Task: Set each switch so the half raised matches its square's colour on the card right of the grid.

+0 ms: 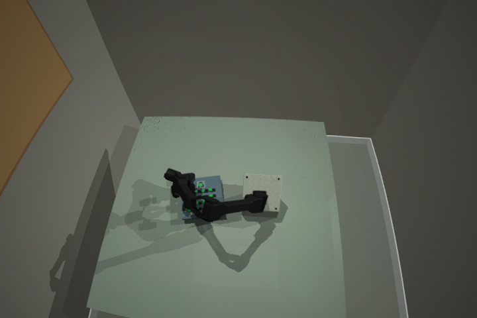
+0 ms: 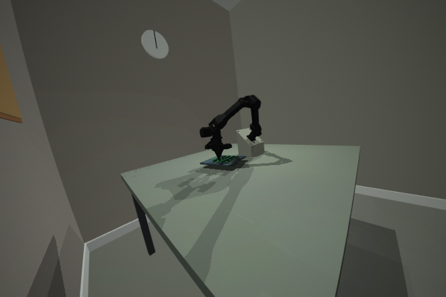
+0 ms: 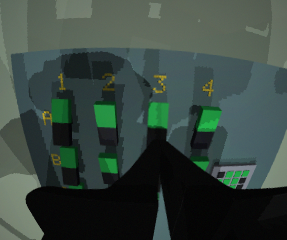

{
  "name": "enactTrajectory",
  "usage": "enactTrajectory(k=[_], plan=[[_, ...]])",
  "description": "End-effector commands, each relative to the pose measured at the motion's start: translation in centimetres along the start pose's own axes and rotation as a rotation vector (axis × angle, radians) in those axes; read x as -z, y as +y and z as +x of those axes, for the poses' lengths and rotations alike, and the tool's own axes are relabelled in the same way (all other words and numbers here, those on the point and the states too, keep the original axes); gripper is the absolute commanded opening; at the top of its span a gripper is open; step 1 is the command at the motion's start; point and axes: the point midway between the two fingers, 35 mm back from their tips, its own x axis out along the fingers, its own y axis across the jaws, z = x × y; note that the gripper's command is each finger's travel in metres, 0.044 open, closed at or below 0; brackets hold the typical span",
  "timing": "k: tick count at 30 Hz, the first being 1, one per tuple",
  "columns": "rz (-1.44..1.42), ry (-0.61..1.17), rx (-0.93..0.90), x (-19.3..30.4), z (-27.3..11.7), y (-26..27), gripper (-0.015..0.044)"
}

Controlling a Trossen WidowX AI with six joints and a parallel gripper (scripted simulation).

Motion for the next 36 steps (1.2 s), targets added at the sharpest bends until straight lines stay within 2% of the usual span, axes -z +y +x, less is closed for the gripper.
enactTrajectory(k=[1,36], plan=[[0.002,-0.003,-0.005,-0.05,0.08,0.08,0.0],[0.002,-0.004,-0.005,-0.04,0.38,0.08,0.0]])
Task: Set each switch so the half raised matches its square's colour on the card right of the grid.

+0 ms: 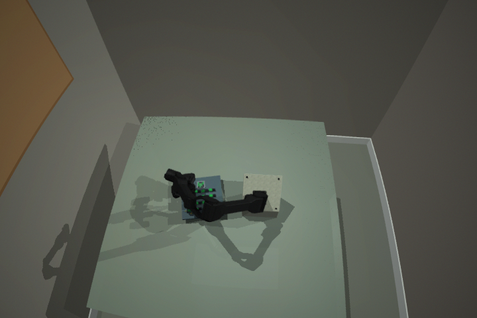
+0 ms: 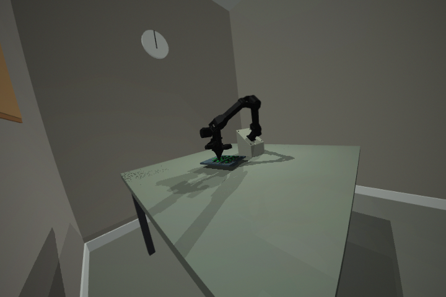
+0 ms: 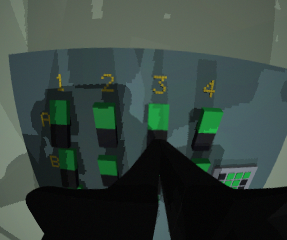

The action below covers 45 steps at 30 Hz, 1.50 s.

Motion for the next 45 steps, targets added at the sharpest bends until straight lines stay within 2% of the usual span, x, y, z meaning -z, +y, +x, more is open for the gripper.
enactTrajectory(k=[1,21,23,26,28,32,39,43,45], plan=[[0.001,-0.003,-0.005,-0.1,0.1,0.1,0.0],[0.001,-0.003,-0.005,-0.1,0.4,0.1,0.0],[-0.001,0.004,0.001,-0.1,-0.7,-0.1,0.0],[0.0,0.02,-0.001,-0.3,-5.0,-0.1,0.0],[0.001,0.024,-0.002,-0.3,-6.1,0.0,0.0],[0.001,0.024,-0.003,0.0,-6.2,0.7,0.0],[0.004,0.026,-0.006,3.6,-6.2,6.8,0.0],[0.004,0.025,-0.006,3.7,-6.0,7.0,0.0],[0.004,0.013,-0.006,3.7,-4.4,7.0,0.0]])
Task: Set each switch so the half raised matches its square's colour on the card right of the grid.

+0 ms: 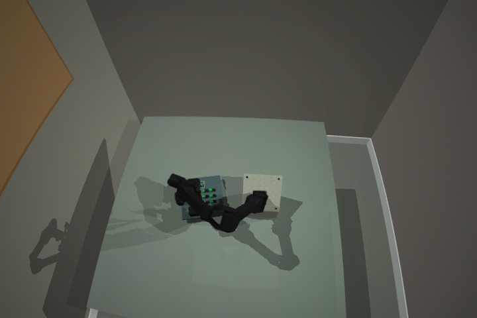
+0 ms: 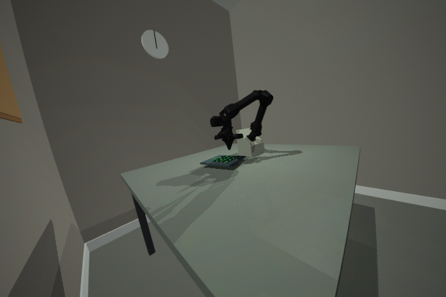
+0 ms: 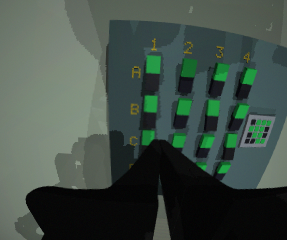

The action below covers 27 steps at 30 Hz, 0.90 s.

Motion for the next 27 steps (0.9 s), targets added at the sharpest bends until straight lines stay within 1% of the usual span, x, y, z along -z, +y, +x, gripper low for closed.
enactTrajectory(k=[1,10,27], plan=[[0.01,-0.003,-0.013,0.5,2.4,0.3,0.0],[0.01,-0.009,-0.015,0.6,4.2,0.4,0.0],[0.01,-0.009,-0.015,0.7,5.6,0.5,0.0]])
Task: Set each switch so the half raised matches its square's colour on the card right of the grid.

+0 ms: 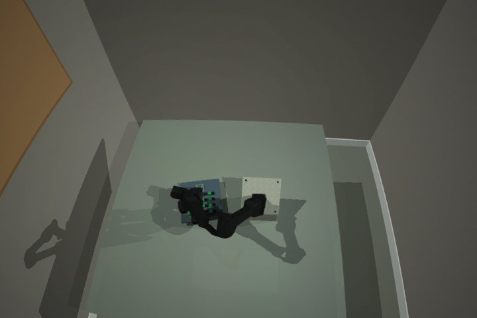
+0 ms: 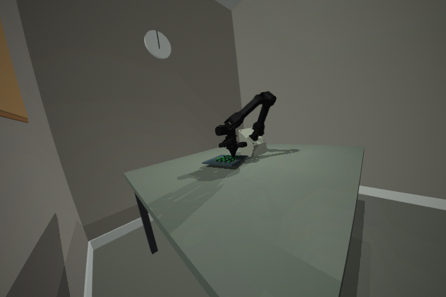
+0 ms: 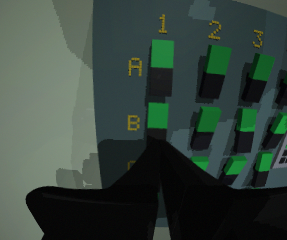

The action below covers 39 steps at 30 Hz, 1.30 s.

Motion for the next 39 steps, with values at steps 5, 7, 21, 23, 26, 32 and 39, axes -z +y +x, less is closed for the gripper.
enactTrajectory(k=[5,7,21,23,26,32,39], plan=[[0.002,-0.002,-0.006,-0.03,0.08,0.09,0.0],[0.002,-0.002,-0.006,-0.03,0.08,0.09,0.0],[0.002,-0.002,-0.006,-0.03,0.19,0.09,0.0],[0.002,-0.002,-0.006,-0.03,0.21,0.09,0.0],[0.002,-0.002,-0.006,-0.02,0.25,0.09,0.0],[0.002,-0.002,-0.006,-0.02,0.34,0.09,0.0],[0.002,-0.002,-0.006,-0.02,0.43,0.09,0.0]])
